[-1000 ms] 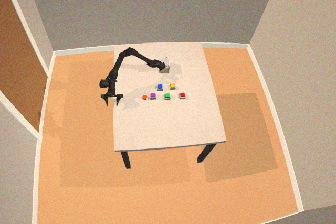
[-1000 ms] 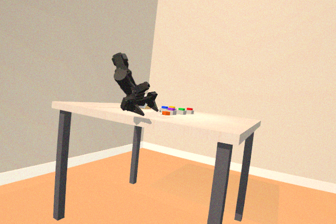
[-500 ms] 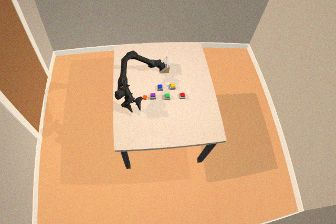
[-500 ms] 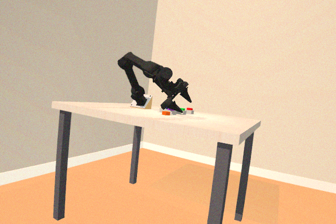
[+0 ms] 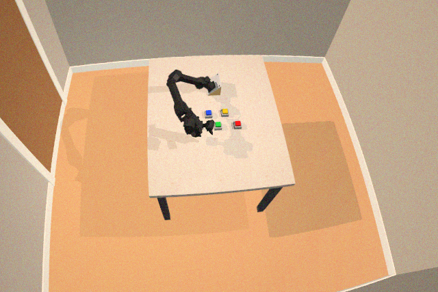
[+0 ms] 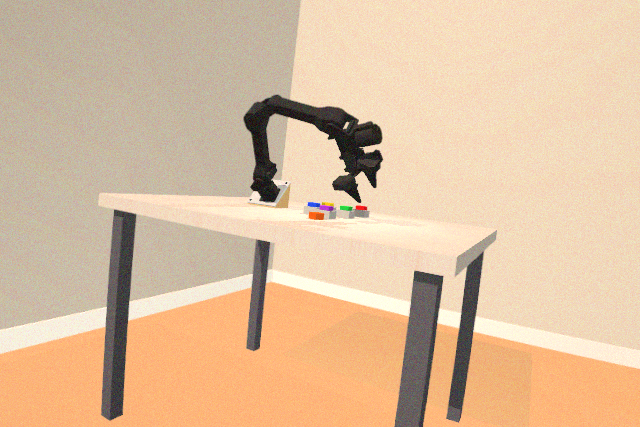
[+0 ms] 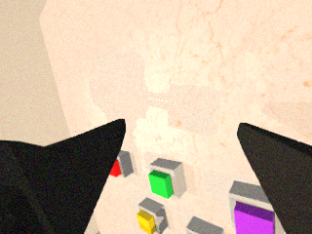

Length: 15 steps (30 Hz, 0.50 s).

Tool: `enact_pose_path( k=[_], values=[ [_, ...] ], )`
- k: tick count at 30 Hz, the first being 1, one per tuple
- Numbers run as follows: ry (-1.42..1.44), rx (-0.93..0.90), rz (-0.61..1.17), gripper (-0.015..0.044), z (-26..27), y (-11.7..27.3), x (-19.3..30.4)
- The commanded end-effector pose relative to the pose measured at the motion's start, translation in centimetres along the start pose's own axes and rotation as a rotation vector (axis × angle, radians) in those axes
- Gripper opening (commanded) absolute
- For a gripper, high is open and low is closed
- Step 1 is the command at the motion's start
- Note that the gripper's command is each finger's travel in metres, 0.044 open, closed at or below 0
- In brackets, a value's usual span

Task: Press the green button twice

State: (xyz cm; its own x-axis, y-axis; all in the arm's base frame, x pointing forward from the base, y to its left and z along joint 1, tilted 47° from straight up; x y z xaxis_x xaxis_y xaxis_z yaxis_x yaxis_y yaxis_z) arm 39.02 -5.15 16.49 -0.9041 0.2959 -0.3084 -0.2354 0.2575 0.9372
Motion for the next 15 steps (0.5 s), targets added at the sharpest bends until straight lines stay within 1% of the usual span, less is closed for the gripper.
enact_pose_path(
  k=[1,8,15],
  values=[
    [0.027,0.088,0.086,0.0400,2.7,-0.8,2.2],
    [0.115,0.296,0.186,0.0400,6.9,-1.2,6.9],
    [0.235,0.525,0.181,0.0400,10.1,-0.6,11.1]
  ],
)
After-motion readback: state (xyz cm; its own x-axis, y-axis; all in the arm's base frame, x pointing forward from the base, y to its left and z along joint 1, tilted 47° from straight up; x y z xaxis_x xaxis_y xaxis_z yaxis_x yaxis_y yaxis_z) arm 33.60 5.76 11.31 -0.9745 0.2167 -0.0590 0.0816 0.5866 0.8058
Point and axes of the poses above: the point midway between the two fingers, 35 mm back from their tips, its own y axis back along the fingers, its own z axis across the jaws, x = y × z, the point moved 4 cm from there along y, back along the fingers, and after that the axes turned 2 degrees about -y, right-handed, at the moved point
